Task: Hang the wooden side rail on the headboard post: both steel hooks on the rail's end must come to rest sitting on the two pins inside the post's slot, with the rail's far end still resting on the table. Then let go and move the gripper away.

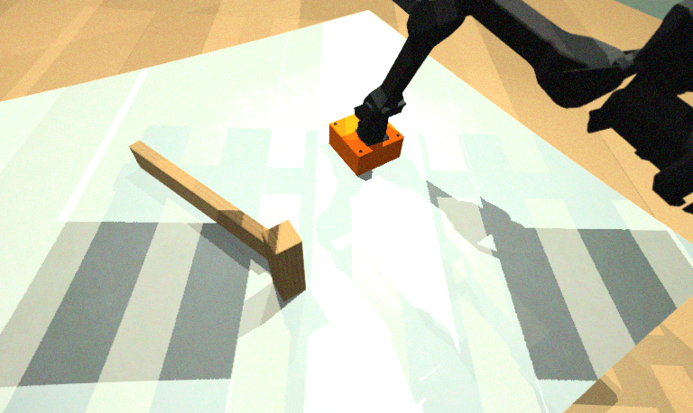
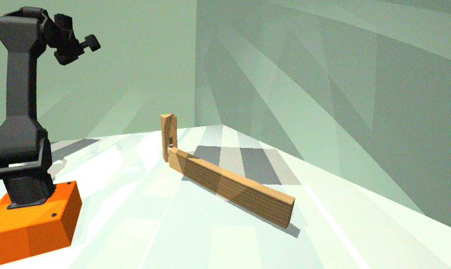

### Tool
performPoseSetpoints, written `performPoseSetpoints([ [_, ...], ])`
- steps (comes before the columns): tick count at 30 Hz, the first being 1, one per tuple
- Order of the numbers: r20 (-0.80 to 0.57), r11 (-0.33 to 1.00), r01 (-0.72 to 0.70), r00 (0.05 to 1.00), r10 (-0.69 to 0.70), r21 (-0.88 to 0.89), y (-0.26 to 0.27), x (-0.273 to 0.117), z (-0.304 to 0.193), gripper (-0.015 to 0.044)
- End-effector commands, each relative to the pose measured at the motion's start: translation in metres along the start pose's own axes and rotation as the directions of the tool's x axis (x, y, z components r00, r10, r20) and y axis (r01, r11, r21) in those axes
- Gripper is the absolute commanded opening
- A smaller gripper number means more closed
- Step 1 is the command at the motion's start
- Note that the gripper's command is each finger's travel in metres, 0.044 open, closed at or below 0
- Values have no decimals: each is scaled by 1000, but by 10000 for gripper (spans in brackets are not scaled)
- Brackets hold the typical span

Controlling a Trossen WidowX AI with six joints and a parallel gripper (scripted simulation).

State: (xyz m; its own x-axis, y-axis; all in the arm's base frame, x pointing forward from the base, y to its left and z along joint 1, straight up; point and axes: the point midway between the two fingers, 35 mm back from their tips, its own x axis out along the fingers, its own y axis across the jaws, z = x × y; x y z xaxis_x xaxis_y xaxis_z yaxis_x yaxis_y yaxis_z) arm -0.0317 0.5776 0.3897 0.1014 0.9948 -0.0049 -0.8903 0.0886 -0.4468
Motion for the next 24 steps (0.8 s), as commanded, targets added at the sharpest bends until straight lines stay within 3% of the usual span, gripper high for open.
performPoseSetpoints([
  [1,-1,1000,2,1000,-2,1,-1,0,-1,426],
  [12,-96,994,102,990,-99,34,-63,-15,-69,440],
  [24,-216,968,239,952,-217,80,-132,-60,-157,440],
])
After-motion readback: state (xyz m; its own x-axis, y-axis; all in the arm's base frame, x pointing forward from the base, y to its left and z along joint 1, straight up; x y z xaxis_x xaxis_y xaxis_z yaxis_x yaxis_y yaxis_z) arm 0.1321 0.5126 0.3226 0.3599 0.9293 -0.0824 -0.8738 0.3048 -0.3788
